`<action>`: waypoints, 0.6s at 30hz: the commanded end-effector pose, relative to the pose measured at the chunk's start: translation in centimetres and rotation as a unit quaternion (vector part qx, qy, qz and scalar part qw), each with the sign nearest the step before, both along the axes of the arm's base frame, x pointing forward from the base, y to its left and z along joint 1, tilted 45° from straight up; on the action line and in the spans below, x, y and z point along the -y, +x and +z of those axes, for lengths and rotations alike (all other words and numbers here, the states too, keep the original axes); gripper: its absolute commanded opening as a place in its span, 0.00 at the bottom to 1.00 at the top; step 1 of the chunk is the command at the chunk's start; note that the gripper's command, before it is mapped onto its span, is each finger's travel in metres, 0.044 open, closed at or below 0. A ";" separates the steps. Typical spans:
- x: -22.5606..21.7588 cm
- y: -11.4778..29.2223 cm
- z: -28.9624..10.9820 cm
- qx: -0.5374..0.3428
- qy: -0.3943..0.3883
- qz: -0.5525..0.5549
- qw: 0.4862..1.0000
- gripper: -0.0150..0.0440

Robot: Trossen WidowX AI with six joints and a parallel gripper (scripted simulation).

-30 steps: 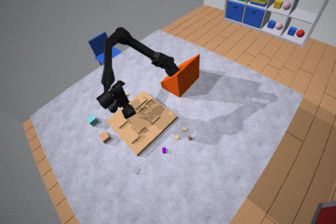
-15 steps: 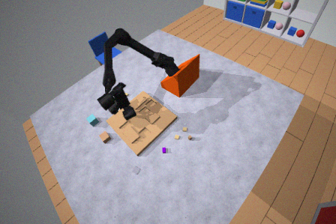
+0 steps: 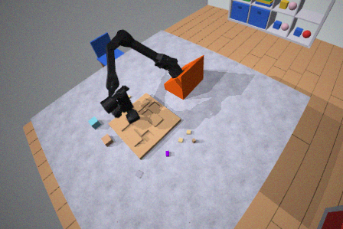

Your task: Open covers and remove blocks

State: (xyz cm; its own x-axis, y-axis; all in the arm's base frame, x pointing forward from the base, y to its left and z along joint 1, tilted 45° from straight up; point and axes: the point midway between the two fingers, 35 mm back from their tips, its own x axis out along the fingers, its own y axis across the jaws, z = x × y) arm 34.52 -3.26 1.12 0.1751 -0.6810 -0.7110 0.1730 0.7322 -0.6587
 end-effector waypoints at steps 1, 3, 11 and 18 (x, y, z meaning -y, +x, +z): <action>0.3 -0.1 -0.3 -0.003 -0.002 0.001 1.000 0.50; 0.4 -0.1 -0.5 -0.003 -0.003 0.001 1.000 0.50; 0.5 0.2 -0.5 0.001 0.000 0.000 1.000 0.49; 0.5 0.2 -0.5 0.001 0.000 0.000 1.000 0.41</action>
State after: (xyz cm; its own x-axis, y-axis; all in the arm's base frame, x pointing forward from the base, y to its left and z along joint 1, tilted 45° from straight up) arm 34.68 -3.81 0.59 0.1758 -0.6815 -0.7104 0.1736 0.7318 -0.6591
